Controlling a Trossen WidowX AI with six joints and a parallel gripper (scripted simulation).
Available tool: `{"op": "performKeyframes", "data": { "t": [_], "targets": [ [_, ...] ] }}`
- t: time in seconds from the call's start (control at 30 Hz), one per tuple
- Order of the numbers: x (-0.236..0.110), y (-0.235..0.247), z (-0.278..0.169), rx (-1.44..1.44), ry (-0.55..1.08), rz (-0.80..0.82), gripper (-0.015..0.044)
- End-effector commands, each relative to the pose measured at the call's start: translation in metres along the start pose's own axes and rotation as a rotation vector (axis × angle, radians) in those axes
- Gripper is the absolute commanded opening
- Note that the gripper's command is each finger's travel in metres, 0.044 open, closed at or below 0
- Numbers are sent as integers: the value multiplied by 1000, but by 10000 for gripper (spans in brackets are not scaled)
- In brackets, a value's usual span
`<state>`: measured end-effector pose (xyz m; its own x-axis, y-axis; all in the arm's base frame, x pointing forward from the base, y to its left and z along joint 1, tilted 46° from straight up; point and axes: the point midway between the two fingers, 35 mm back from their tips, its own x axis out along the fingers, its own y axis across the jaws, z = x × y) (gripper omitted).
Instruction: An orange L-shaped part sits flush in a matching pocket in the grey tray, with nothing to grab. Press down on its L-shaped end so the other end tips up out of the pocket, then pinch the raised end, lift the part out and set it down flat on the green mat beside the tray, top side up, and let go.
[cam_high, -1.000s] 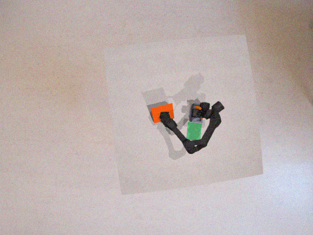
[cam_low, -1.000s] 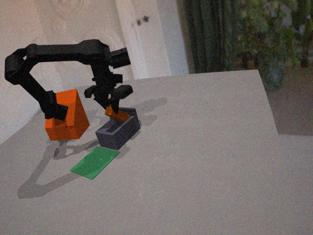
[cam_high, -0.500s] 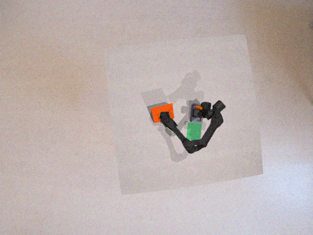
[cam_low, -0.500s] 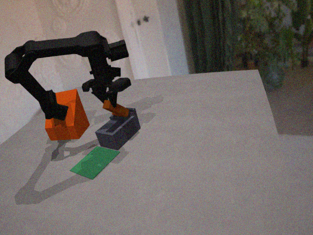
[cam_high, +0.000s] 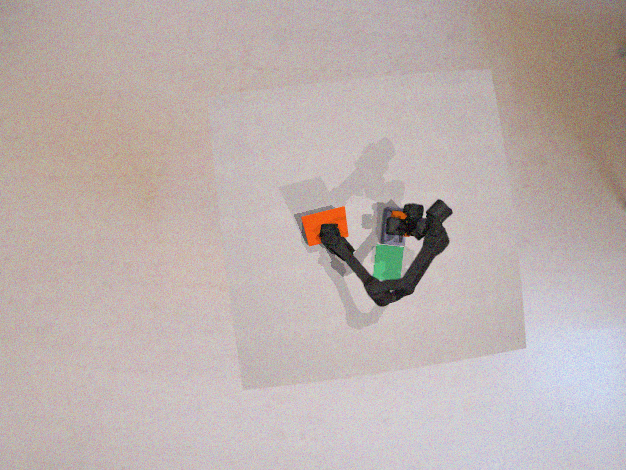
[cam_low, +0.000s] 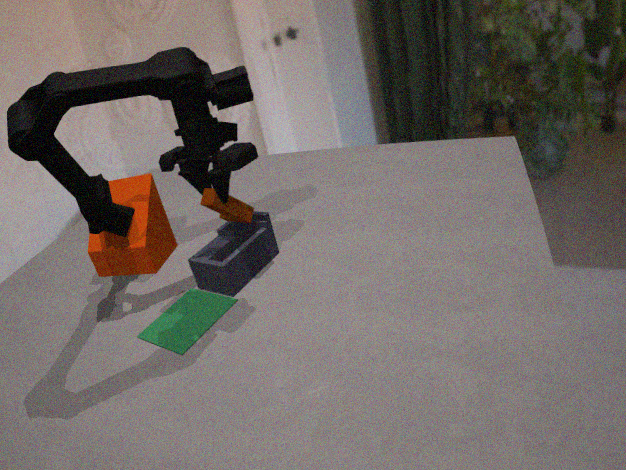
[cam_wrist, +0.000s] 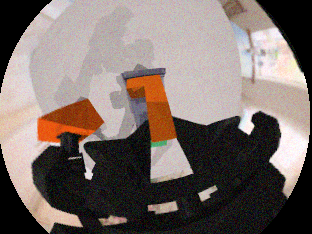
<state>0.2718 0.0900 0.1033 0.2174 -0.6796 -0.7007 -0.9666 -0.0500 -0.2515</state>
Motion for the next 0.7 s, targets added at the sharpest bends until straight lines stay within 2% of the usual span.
{"op": "performKeyframes", "data": {
  "t": [0.0, 0.67],
  "targets": [
    [-4, -1, 0, 9, -5, -2, 0],
    [0, 5, -80, 7, -3, -2, 0]
  ]
}}
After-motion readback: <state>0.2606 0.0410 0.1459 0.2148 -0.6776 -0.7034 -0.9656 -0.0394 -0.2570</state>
